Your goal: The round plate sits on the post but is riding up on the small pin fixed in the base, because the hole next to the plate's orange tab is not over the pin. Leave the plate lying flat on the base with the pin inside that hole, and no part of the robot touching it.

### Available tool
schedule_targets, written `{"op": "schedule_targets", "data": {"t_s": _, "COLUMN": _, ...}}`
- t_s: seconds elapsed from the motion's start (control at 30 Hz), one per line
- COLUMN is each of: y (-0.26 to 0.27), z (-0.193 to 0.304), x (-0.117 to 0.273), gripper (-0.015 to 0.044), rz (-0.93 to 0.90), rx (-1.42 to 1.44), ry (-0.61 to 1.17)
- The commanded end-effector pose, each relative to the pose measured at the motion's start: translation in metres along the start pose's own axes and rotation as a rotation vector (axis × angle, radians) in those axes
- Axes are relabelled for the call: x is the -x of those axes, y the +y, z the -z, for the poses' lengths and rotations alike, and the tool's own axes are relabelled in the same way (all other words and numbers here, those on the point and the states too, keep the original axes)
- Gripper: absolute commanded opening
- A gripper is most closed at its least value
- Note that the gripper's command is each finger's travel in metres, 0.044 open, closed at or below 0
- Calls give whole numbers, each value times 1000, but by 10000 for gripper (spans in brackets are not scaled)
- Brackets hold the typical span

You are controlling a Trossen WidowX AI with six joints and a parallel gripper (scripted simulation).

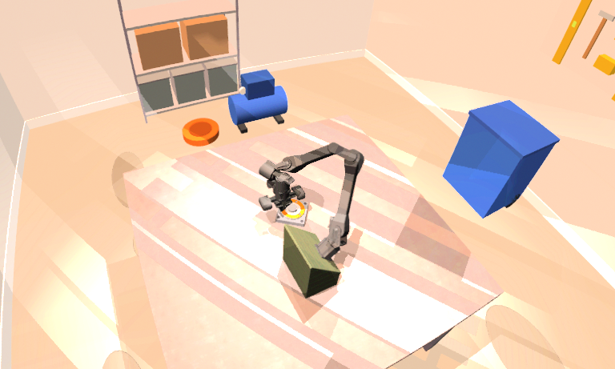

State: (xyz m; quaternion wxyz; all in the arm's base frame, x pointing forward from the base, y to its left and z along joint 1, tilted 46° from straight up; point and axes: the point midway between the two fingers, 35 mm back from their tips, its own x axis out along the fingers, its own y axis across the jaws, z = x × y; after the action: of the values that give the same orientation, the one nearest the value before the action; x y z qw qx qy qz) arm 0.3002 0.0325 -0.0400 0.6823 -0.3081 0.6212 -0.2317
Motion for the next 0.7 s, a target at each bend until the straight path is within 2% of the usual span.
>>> {"op": "schedule_targets", "data": {"t_s": 0.0, "y": -1, "z": -7, "x": 0, "gripper": 0, "rz": 4, "rx": 2, "ry": -2}}
{"op": "schedule_targets", "data": {"t_s": 0.67, "y": -4, "z": -20, "x": -1, "gripper": 0, "rz": 5, "rx": 2, "ry": -2}}
